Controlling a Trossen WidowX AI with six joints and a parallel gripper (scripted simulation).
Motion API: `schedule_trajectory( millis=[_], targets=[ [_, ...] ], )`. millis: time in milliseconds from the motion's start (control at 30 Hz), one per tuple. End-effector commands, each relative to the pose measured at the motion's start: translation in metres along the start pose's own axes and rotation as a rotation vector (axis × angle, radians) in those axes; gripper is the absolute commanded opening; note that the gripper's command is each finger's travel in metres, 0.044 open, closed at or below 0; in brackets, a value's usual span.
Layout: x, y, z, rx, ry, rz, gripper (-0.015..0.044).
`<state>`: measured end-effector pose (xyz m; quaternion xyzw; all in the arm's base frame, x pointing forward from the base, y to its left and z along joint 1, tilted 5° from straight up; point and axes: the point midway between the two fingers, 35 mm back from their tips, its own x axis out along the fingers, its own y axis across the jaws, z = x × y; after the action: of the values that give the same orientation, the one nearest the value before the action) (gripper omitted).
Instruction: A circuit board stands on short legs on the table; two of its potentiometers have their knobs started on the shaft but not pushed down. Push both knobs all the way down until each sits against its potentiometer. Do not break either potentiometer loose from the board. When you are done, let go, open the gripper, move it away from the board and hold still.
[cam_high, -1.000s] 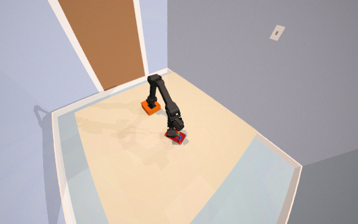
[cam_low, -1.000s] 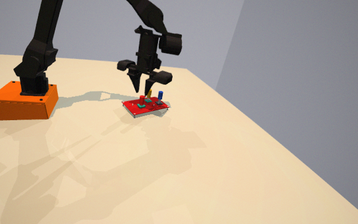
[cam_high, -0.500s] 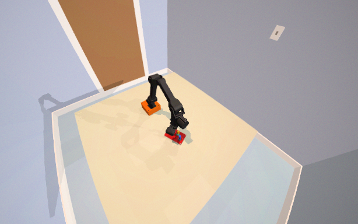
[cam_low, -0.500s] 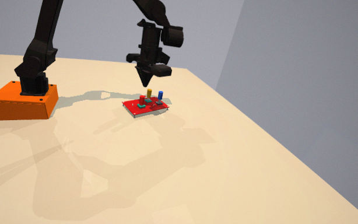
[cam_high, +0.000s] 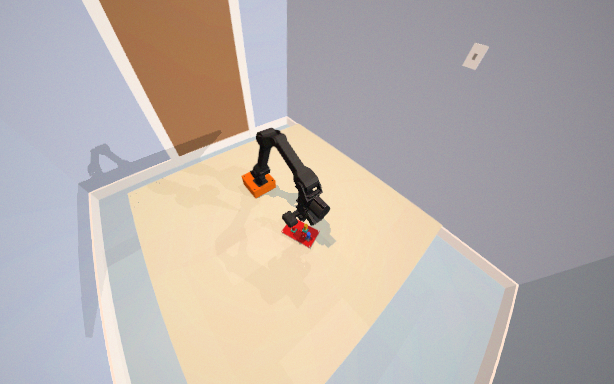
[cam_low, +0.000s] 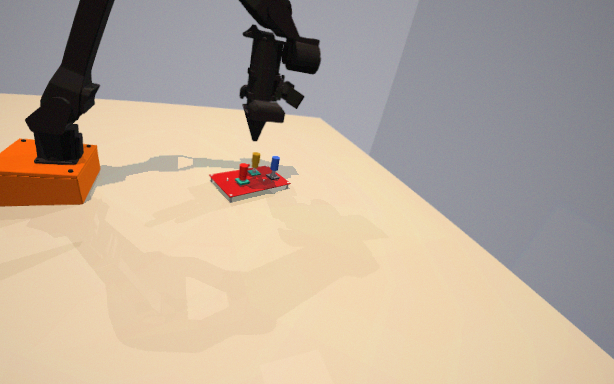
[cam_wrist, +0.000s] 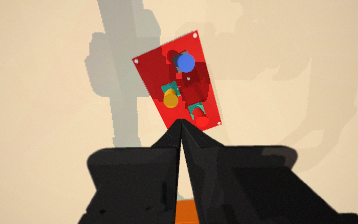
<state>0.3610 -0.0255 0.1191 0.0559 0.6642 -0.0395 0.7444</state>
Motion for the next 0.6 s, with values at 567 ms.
schedule_trajectory(
  millis=[567],
  targets=[
    [0.009,0.010,0.011,0.366,0.000,-0.002,0.0000]
  ],
)
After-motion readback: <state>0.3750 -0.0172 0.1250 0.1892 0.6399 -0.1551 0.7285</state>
